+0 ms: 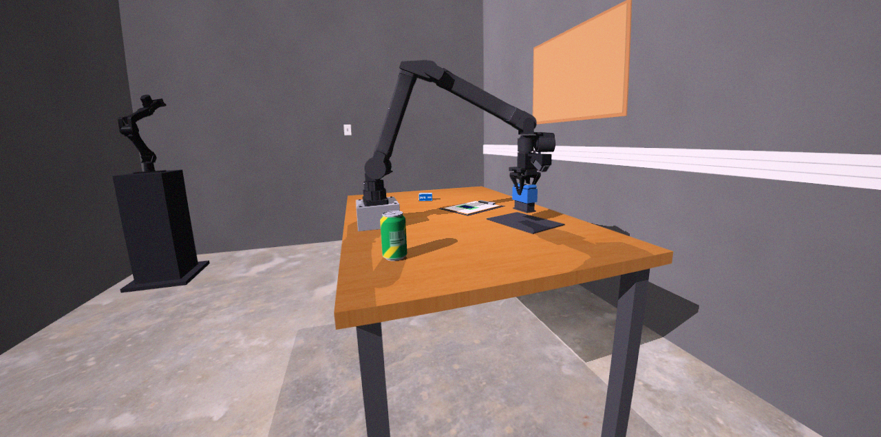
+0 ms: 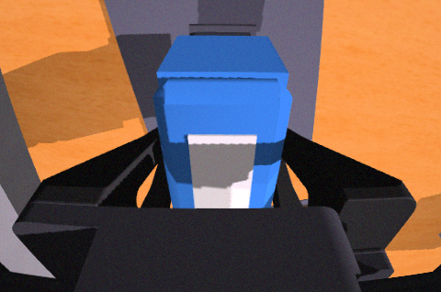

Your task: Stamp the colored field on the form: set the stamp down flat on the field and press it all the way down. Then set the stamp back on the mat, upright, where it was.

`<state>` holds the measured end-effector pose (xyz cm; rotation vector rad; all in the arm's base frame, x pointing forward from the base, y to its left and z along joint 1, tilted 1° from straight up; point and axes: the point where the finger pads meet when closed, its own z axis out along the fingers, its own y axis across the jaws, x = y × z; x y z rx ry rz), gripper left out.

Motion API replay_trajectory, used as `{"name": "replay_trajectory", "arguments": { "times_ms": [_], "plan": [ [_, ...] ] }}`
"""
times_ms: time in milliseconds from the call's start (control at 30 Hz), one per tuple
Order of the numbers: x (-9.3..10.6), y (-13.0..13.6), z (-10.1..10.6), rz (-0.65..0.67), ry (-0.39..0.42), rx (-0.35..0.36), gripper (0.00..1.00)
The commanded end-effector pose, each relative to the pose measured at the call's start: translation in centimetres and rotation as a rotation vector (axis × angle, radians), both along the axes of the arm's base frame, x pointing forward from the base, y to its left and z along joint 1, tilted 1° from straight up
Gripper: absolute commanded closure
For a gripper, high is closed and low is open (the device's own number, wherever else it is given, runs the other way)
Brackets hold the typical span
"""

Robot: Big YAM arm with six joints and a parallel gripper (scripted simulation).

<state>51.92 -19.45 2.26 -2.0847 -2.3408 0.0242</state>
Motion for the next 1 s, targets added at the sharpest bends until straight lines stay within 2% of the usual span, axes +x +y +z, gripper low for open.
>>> {"name": "replay_trajectory", "arguments": {
  "times_ms": [0,167,233,333,467,567,700,733,767,800,900,967],
  "plan": [
    [2.1,-0.5,1.3,-0.002,-0.030,-0.012,0.72],
    [2.4,-0.6,1.1,-0.002,-0.044,-0.018,0.72],
    [2.3,-0.6,0.4,-0.002,-0.043,-0.017,0.72],
    [0.3,0.0,-1.8,-0.002,0.002,-0.001,0.72],
    [0.7,-0.2,-2.4,-0.002,-0.008,-0.005,0.72],
    [0.2,-0.1,-3.5,-0.002,0.002,-0.001,0.72],
    [0.9,-0.4,-3.4,-0.002,-0.012,-0.006,0.72],
    [1.4,-0.6,-1.2,-0.002,-0.053,-0.021,0.72],
    [1.0,-0.5,-1.6,-0.002,-0.045,-0.019,0.72],
    [1.6,-0.8,-1.9,-0.002,-0.050,-0.020,0.72],
    [0.8,-0.5,-4.0,-0.002,-0.013,-0.007,0.72],
    [0.6,-0.4,-4.3,-0.002,-0.009,-0.005,0.72]
  ]
}}
